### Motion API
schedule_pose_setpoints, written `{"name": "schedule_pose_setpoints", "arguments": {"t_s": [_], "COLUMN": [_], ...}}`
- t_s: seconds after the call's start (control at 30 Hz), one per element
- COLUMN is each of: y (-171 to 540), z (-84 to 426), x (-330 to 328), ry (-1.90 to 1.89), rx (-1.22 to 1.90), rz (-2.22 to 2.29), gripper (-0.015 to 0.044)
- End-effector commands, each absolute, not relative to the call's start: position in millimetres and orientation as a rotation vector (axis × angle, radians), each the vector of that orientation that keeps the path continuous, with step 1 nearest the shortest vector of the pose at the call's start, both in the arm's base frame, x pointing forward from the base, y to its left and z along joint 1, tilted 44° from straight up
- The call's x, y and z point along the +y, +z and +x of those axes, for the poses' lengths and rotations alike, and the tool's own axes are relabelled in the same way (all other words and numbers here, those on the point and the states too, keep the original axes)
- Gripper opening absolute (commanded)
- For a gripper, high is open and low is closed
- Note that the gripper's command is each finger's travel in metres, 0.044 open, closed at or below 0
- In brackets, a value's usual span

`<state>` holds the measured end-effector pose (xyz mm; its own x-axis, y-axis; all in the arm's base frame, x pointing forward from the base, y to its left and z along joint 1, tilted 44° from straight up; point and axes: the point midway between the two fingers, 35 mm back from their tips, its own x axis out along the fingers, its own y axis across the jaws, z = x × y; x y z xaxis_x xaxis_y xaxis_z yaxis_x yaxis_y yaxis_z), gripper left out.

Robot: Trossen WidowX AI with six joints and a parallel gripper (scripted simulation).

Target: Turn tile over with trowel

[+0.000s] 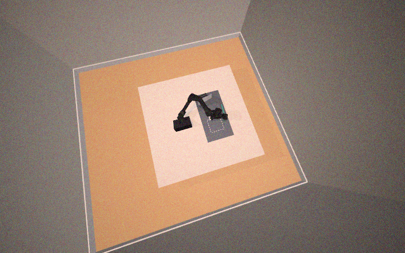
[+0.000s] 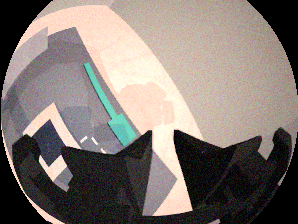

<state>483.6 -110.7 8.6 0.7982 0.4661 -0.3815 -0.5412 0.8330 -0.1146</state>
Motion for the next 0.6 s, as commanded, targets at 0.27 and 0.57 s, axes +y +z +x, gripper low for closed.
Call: {"name": "schedule_pose_setpoints", "arguments": {"t_s": [0.27,0.57], "y": [77.2,117.9], "z": [478.2,449.8], "x": [-7.5,43.0], "ry": [0.684,0.744], "rx": [0.580,0.696], "rz": [0.037,0.096], "gripper": [0.0100,0.0100]}}
